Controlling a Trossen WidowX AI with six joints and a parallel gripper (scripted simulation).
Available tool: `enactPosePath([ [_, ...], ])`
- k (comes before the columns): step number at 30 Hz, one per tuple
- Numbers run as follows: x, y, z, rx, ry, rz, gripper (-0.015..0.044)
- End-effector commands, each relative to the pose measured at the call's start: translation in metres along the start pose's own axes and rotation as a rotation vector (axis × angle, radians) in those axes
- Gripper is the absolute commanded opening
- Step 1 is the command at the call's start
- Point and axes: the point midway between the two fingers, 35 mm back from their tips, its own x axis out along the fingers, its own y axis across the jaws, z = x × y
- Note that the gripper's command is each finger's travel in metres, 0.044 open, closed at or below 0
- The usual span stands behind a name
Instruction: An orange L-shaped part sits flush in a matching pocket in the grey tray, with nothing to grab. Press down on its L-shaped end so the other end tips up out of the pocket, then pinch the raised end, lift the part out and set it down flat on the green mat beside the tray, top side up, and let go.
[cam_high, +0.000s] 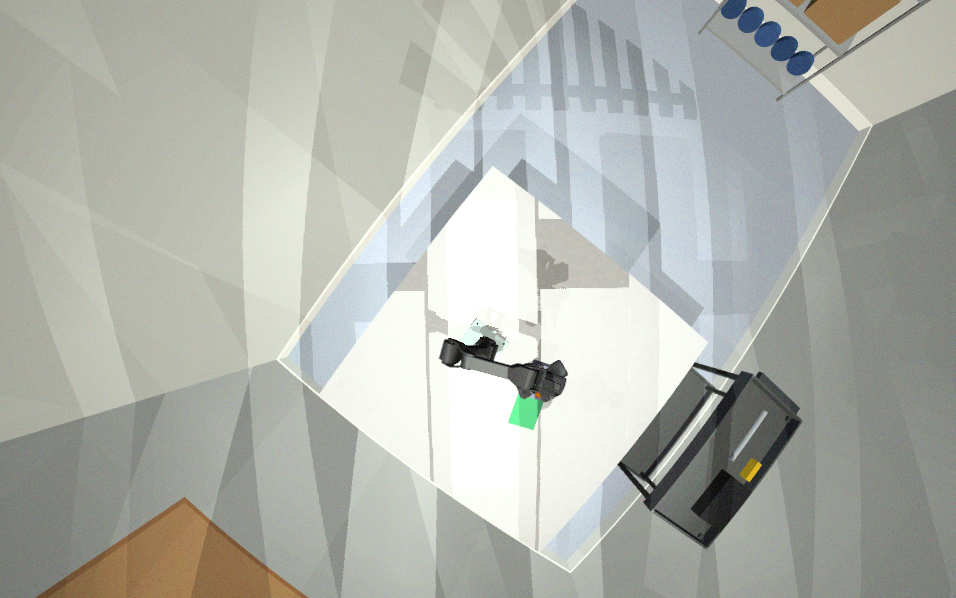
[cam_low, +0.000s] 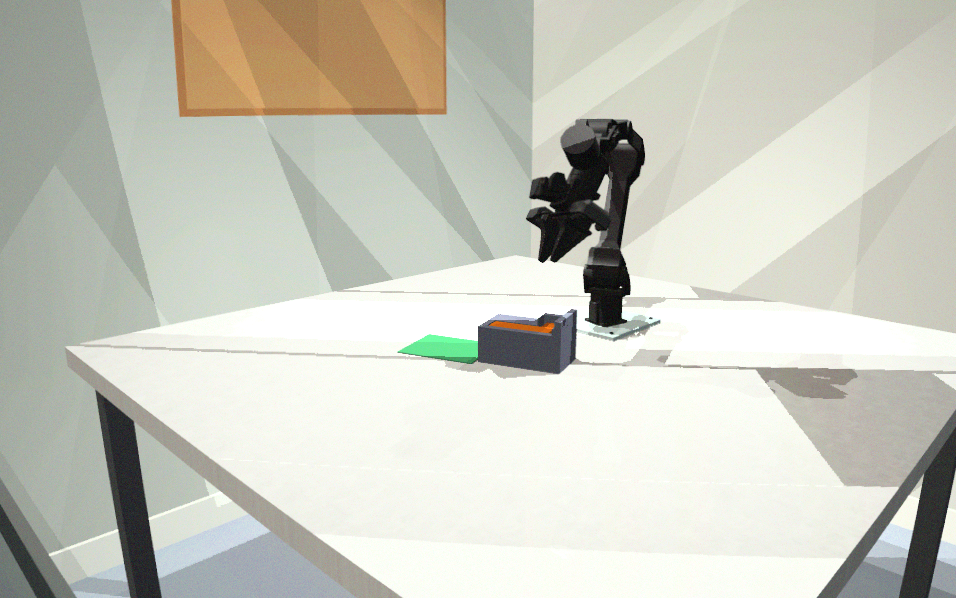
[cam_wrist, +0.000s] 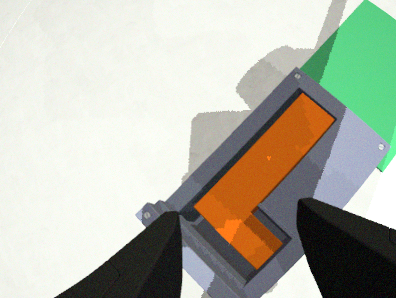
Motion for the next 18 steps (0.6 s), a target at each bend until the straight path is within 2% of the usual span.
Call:
enactPosePath([
  [1,0.014,0.020,-0.005,-0.396,0.306,-0.033,0.0180],
  [8,0.029,0.037,-0.012,-0.714,0.605,0.028,0.0180],
  [18,0.030,0.038,-0.013,-0.722,0.613,0.031,0.0180],
])
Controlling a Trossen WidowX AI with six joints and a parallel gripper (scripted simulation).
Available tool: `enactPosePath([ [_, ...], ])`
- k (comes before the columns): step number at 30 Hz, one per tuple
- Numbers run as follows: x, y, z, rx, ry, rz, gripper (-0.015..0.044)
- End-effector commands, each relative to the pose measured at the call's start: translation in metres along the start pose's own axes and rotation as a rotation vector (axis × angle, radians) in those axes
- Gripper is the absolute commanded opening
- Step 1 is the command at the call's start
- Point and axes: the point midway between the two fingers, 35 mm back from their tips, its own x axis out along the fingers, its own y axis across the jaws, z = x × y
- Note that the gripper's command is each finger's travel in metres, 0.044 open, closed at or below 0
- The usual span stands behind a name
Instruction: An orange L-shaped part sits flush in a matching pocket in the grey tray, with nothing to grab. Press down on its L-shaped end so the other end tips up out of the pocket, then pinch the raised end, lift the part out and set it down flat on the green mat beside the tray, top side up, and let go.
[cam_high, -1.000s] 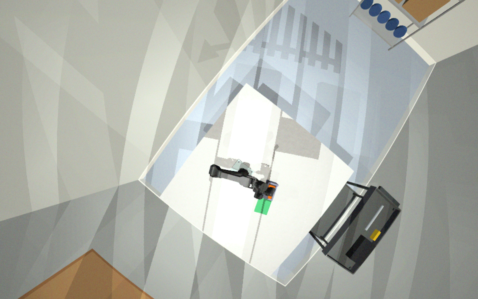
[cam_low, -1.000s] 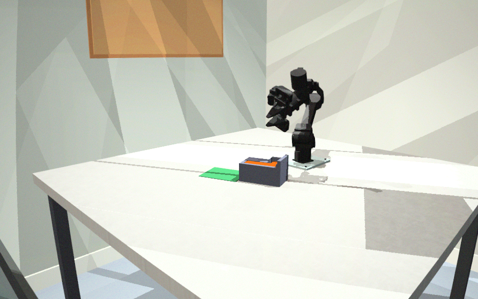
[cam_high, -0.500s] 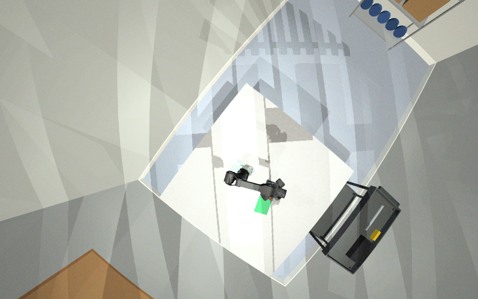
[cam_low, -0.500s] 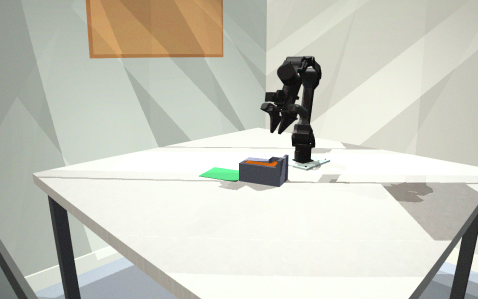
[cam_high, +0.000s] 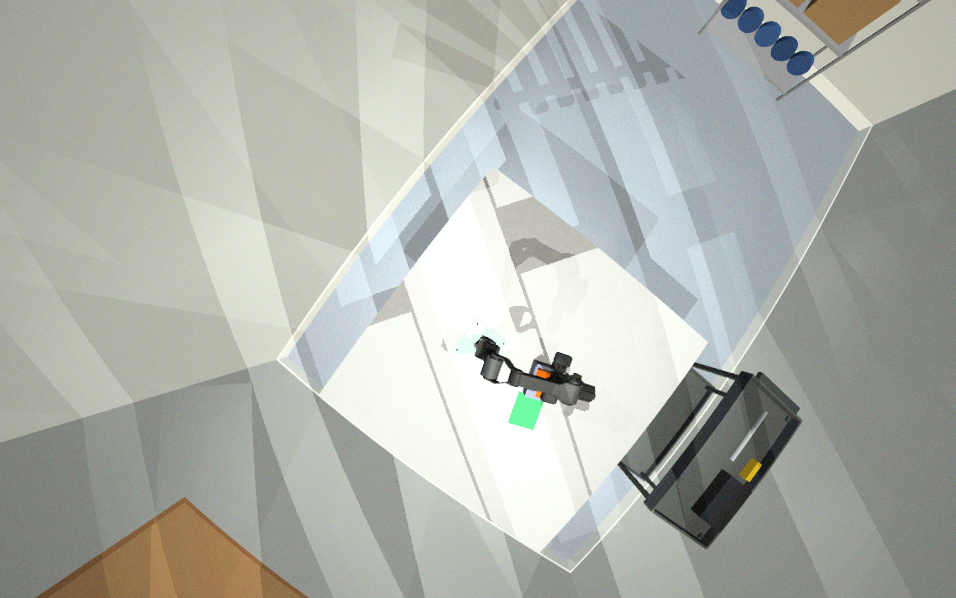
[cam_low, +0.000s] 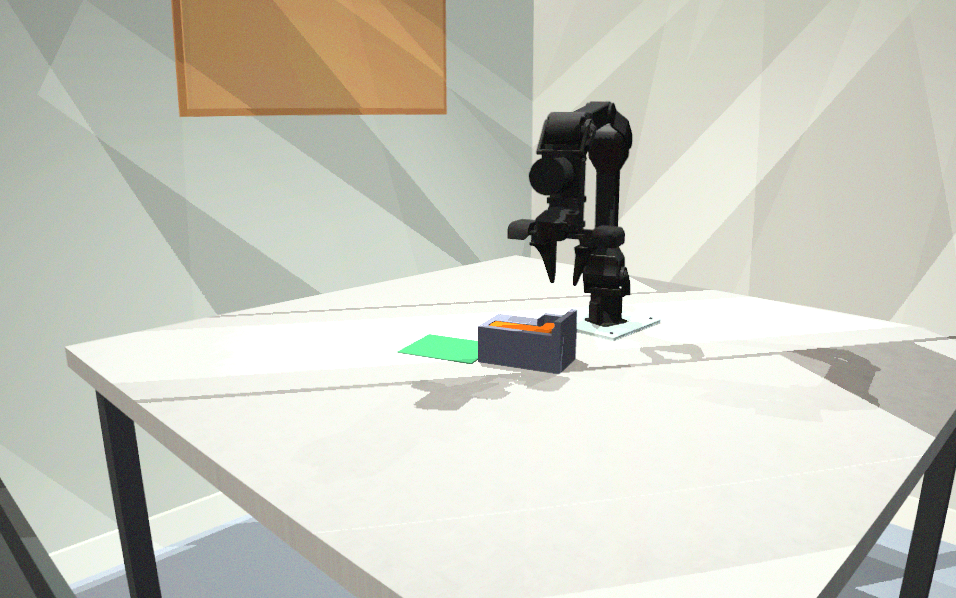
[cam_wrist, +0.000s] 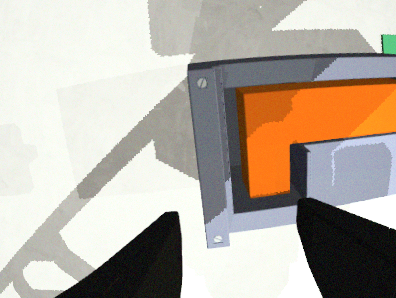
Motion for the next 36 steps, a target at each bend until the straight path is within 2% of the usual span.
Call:
enactPosePath([
  [1,-0.001,0.001,0.002,-0.022,0.009,0.011,0.0180],
  [4,0.010,0.001,0.003,-0.022,0.009,0.011,0.0180],
  [11,0.071,0.002,0.001,-0.022,0.009,0.011,0.0180],
  [36,0.100,0.002,0.001,-0.022,0.009,0.011,0.0180],
])
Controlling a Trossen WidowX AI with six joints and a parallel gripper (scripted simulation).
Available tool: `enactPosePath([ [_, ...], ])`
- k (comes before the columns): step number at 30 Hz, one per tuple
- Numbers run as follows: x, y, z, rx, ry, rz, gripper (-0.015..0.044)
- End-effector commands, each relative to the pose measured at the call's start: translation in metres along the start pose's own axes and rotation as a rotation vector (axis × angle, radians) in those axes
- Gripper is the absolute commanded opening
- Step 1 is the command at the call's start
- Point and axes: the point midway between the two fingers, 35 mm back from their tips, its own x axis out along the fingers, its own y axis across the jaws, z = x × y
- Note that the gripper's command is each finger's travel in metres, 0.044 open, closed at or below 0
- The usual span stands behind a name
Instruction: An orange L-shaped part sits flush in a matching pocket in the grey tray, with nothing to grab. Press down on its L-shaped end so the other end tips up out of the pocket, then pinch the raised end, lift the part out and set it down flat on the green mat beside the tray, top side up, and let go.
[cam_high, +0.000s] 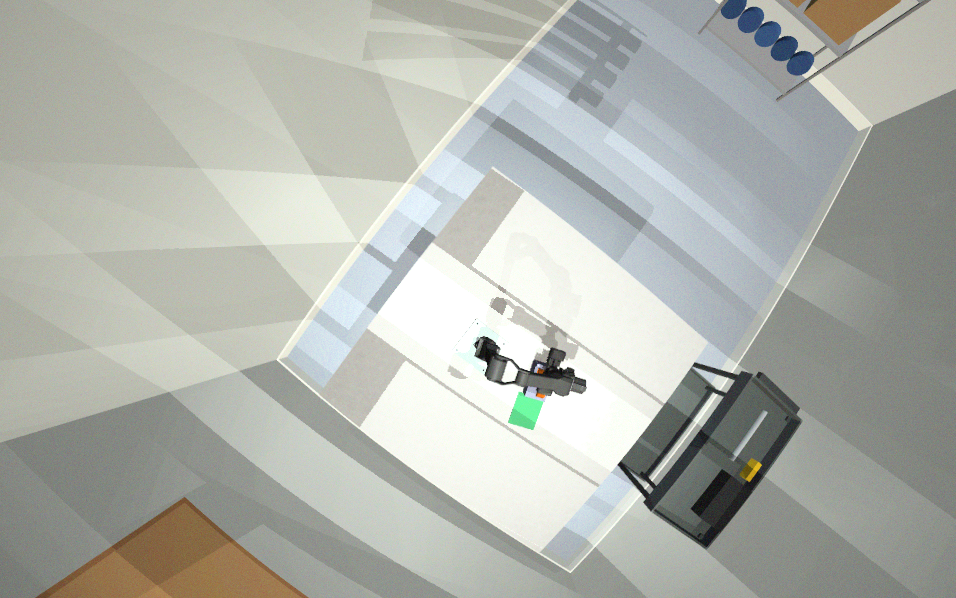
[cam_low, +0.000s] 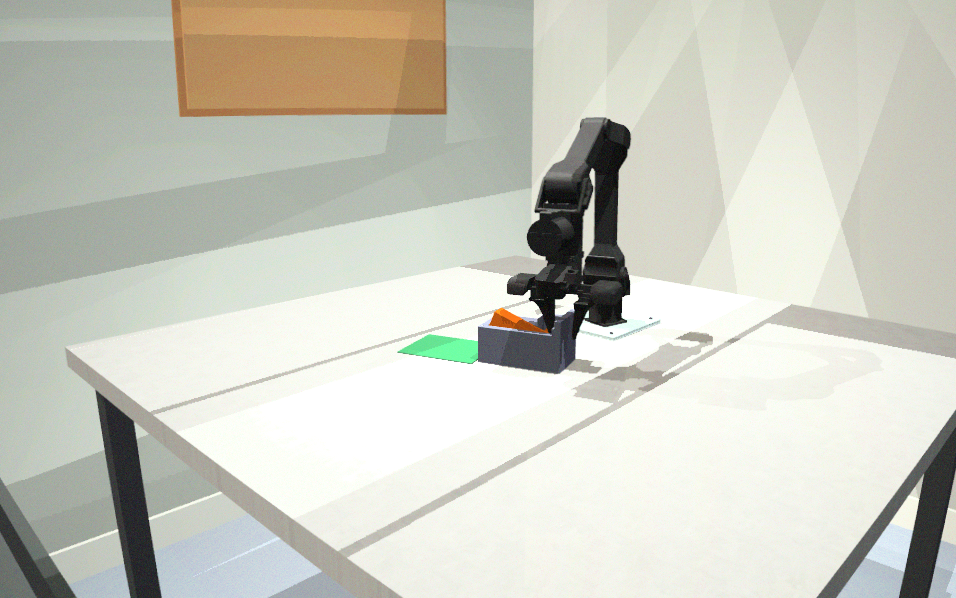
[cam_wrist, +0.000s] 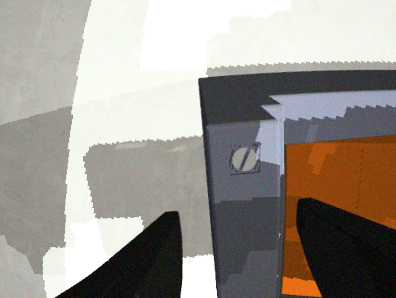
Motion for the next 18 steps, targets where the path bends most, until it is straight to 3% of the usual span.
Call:
enactPosePath([
  [1,0.0088,-0.0010,-0.0016,-0.003,0.006,-0.005,0.0180],
  [18,0.0162,-0.0010,-0.0021,-0.003,0.006,-0.005,0.0180],
])
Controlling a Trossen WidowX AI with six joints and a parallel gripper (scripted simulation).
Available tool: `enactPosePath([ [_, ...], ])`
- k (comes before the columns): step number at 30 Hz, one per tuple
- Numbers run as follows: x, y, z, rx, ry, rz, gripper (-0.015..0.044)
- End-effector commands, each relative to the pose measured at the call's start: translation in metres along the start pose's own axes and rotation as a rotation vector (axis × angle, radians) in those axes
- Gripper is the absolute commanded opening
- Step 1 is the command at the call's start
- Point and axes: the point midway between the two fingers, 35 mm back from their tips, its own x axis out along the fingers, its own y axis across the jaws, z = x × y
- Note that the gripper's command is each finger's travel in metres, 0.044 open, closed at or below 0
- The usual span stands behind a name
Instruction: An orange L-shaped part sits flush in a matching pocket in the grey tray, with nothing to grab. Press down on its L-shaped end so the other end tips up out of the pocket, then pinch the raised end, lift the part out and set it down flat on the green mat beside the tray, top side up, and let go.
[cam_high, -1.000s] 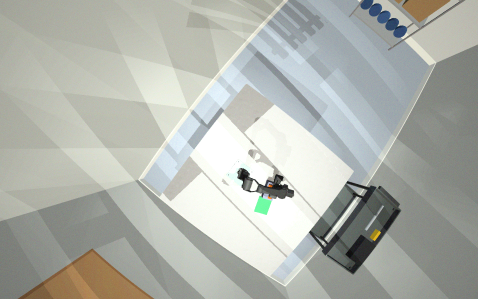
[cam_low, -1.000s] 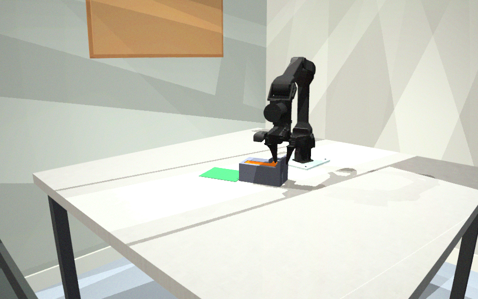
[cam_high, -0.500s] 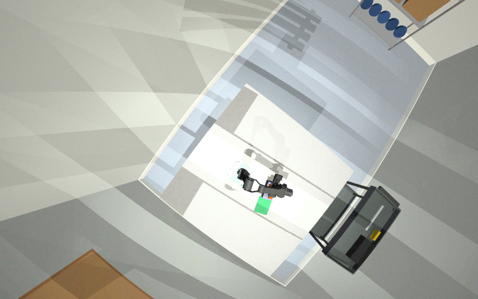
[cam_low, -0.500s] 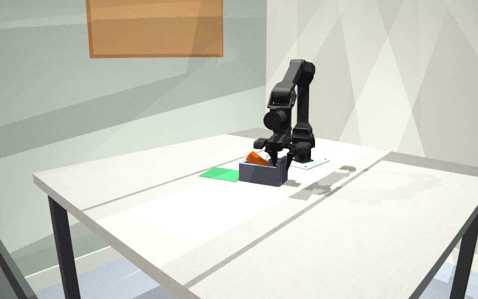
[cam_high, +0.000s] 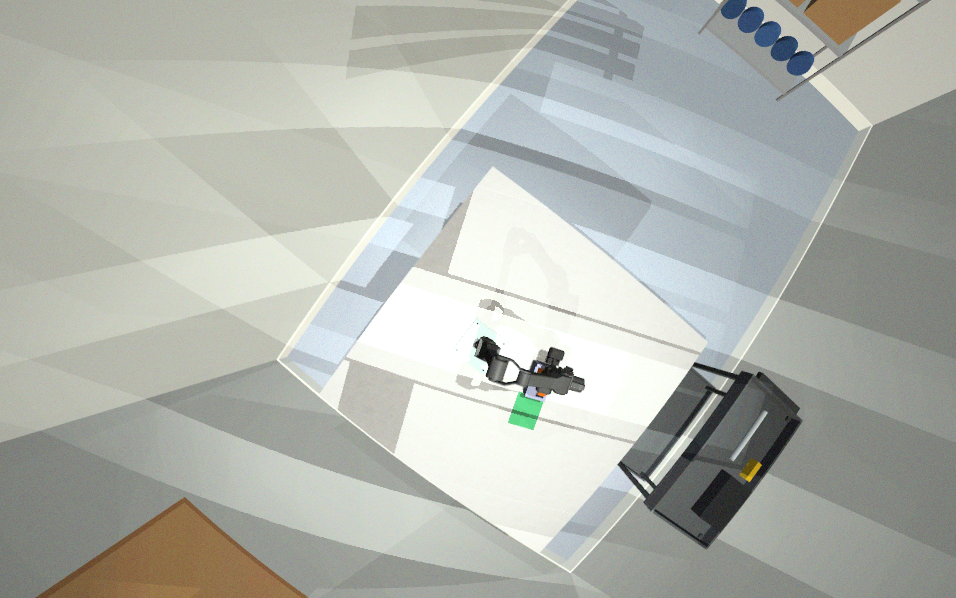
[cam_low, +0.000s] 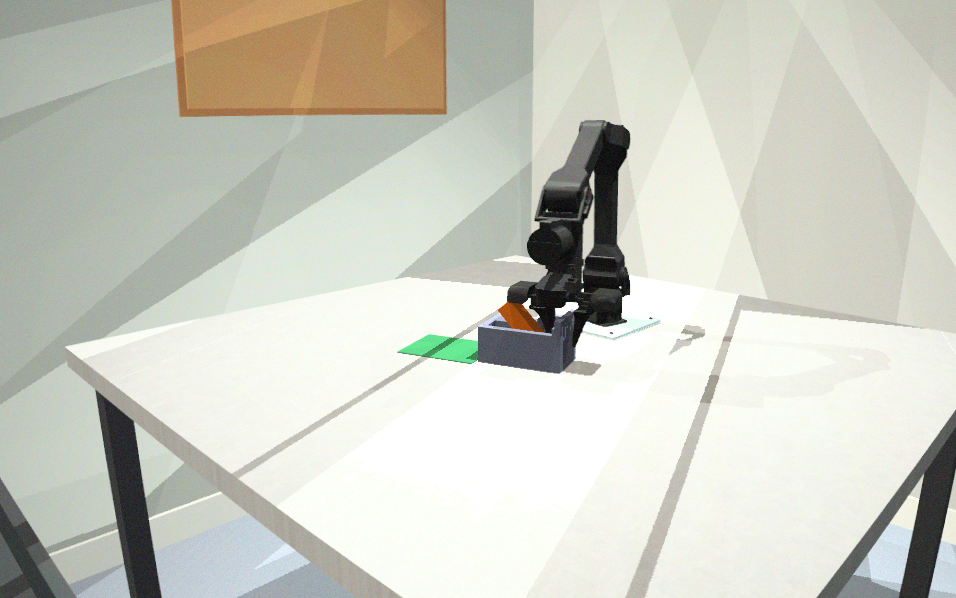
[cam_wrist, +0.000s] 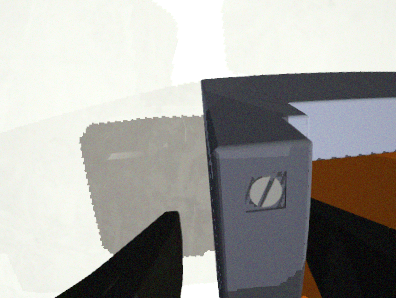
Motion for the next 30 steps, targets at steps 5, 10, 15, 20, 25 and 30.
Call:
enactPosePath([
  [5,0.000,0.000,0.000,0.000,0.000,0.000,0.0180],
  [10,-0.001,0.001,0.000,0.000,0.000,0.000,0.0180],
  [15,-0.010,0.009,-0.001,-0.002,0.003,-0.006,0.0180],
  [20,-0.012,0.011,-0.001,-0.002,0.004,-0.008,0.0180],
  [25,-0.042,0.007,0.003,-0.002,0.004,-0.008,0.0180],
  [30,-0.100,0.000,0.001,-0.002,0.004,-0.009,0.0180],
])
